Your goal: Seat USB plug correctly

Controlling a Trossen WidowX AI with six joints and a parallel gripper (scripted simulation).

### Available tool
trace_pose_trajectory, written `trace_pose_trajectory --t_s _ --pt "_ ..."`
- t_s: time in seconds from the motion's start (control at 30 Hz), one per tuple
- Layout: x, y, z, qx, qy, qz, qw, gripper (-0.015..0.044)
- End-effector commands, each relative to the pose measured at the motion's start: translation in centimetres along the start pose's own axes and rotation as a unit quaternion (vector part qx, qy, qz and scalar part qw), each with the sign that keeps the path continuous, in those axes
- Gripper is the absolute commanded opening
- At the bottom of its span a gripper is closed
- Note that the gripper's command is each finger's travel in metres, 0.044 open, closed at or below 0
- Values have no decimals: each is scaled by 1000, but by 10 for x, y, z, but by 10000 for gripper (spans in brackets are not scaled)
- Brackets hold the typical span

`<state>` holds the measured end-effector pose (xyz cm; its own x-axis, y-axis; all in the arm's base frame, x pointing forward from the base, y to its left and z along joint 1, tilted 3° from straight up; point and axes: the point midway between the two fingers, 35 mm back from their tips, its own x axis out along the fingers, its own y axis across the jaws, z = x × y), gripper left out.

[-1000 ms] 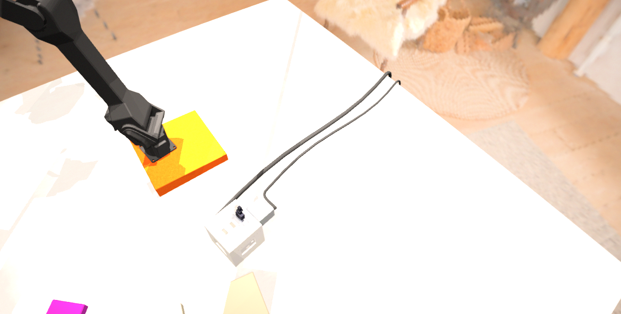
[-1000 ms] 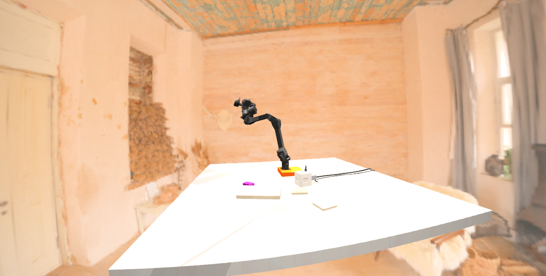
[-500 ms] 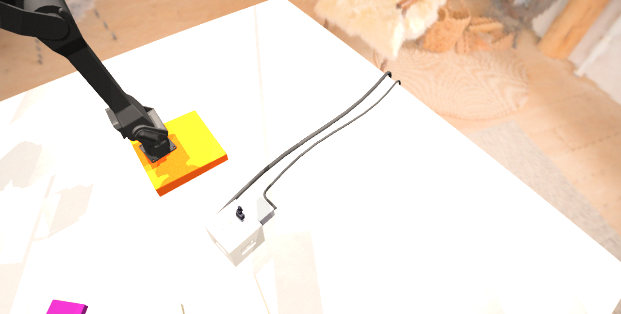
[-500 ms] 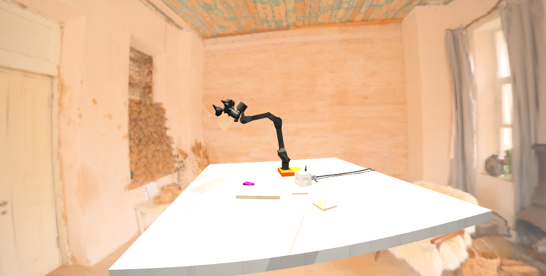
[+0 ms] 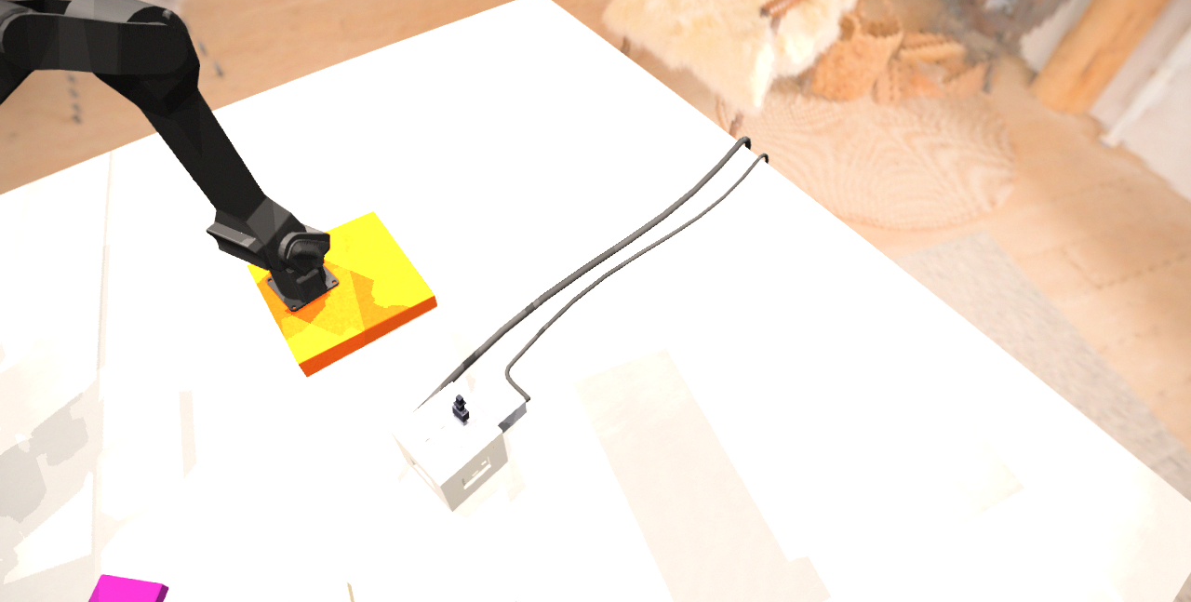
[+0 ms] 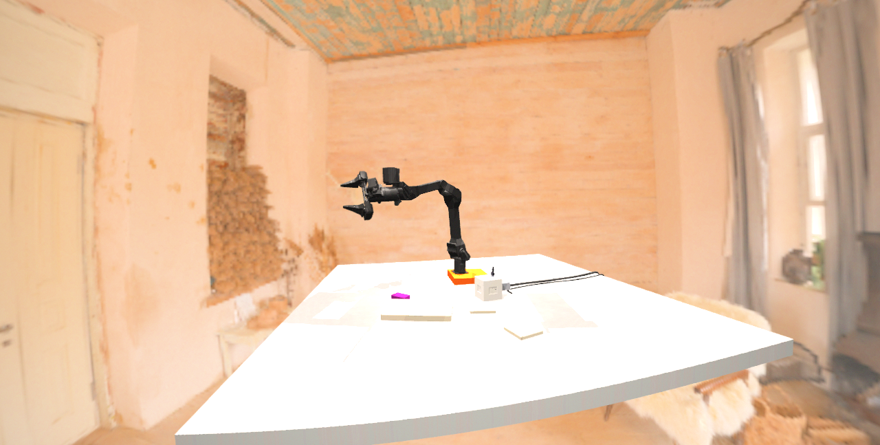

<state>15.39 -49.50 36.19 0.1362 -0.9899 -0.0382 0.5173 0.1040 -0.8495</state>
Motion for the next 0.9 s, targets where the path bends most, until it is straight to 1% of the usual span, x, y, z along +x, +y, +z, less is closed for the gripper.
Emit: trace_pose_trajectory --t_s 0.0,0.1,0.23,0.37,0.47,0.6,0.7,0.87 --pt "-22 63 38 -54 -29 101 993 440" --pt "-49 113 67 -103 -58 183 976 440" --pt "-98 176 98 -173 -102 287 937 440" --pt "-160 229 118 -250 -149 381 877 440" --pt "-214 262 125 -310 -186 445 819 440" --pt "-292 295 122 -393 -235 519 721 440" --pt "-353 309 110 -456 -269 565 633 440" --pt "-451 307 68 -568 -319 619 439 440"
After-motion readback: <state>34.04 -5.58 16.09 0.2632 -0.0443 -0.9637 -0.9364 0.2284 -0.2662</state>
